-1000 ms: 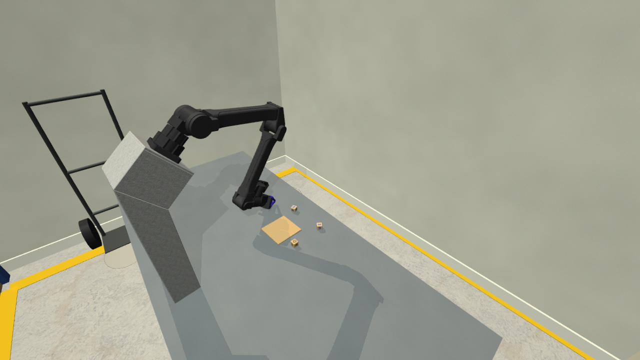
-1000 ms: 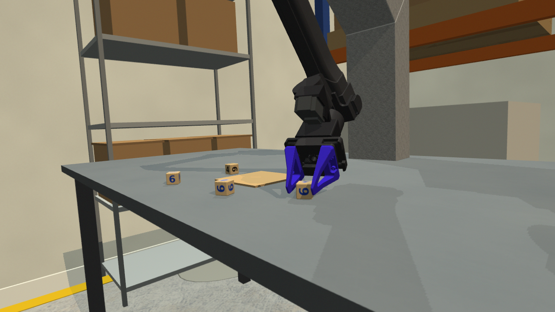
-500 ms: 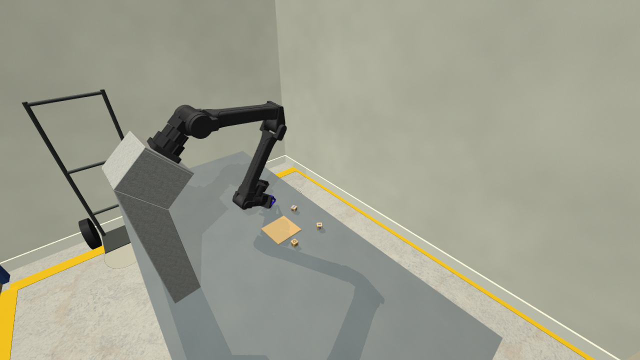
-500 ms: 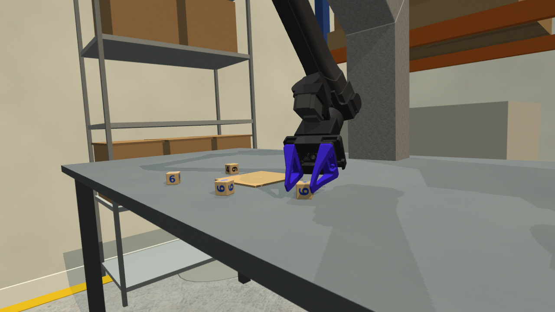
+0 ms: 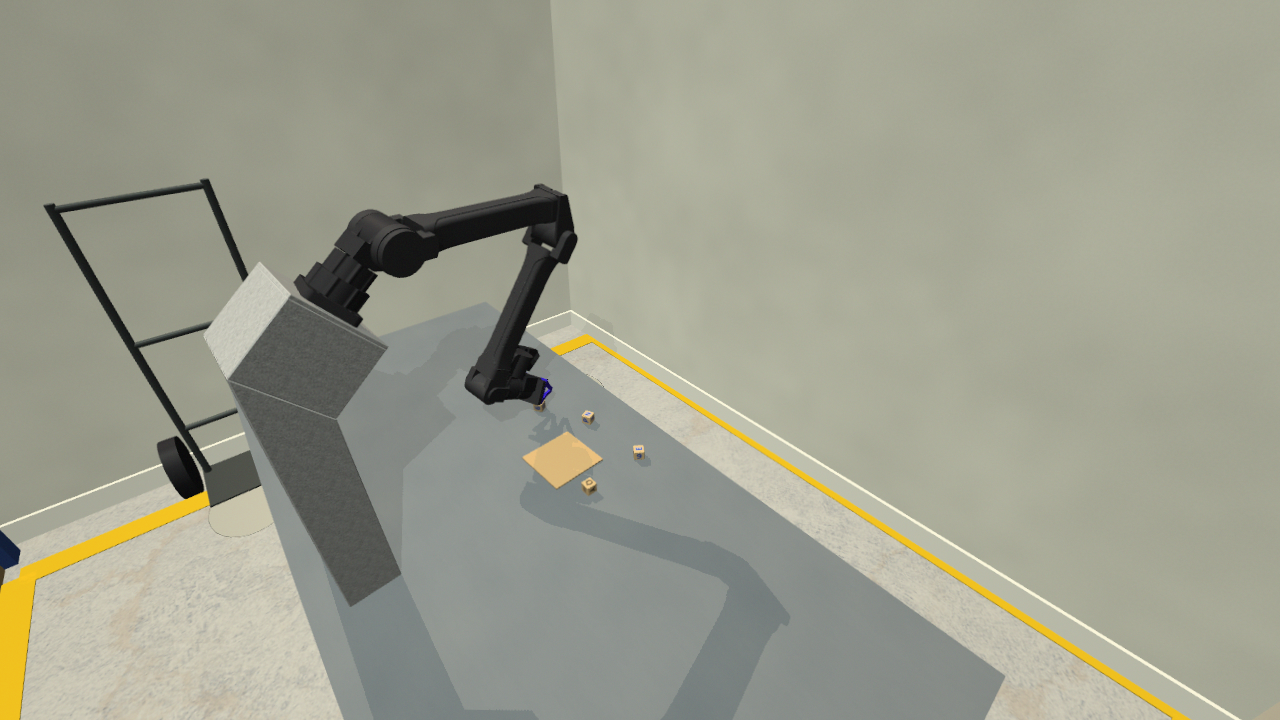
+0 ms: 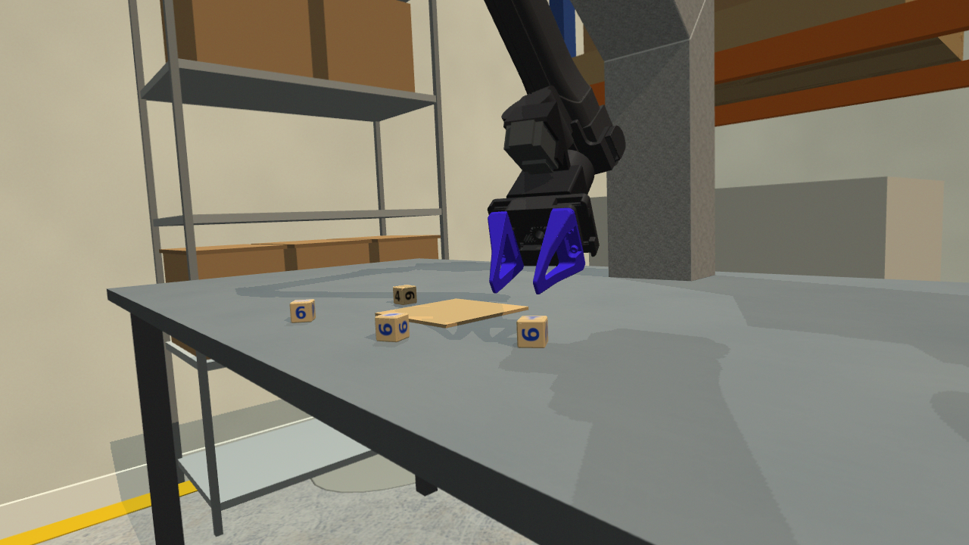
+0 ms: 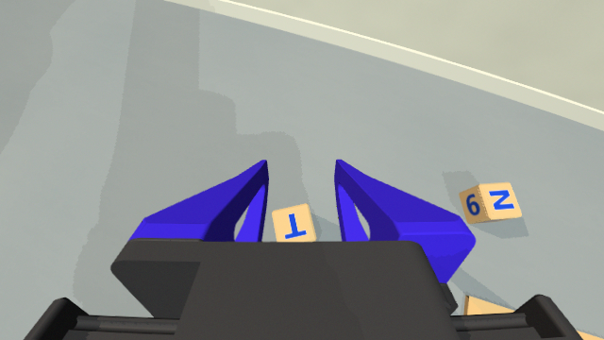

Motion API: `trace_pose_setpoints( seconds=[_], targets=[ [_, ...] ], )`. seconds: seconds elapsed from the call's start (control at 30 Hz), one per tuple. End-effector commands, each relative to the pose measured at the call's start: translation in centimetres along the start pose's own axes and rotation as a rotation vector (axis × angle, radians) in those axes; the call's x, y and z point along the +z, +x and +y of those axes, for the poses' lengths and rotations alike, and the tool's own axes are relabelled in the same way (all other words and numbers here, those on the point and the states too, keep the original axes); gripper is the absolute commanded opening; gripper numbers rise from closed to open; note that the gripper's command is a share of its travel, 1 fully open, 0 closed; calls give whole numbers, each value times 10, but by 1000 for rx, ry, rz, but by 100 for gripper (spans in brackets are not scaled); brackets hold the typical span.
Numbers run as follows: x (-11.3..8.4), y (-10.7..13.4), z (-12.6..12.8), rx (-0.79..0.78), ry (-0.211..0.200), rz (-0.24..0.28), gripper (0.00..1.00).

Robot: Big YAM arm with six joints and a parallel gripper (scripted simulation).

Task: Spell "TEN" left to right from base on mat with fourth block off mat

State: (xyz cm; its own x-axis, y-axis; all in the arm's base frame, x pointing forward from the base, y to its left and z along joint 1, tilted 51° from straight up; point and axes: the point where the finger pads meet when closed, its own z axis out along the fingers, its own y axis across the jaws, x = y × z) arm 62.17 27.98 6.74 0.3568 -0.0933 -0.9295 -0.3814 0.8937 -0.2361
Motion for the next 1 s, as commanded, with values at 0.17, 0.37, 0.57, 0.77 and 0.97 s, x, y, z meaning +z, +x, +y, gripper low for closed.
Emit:
trace_pose_setpoints(
  seconds=[0.17, 0.37, 0.57, 0.77, 0.97],
  targets=[
    [-17, 5, 11, -6, -14, 20, 41],
    [-8, -17, 11, -7, -14, 46, 41],
    [-15, -23, 11, -6, -15, 288, 41],
    [-7, -36, 9, 12, -4, 475, 41],
    [-16, -45, 8, 8, -2, 771, 41]
  ],
)
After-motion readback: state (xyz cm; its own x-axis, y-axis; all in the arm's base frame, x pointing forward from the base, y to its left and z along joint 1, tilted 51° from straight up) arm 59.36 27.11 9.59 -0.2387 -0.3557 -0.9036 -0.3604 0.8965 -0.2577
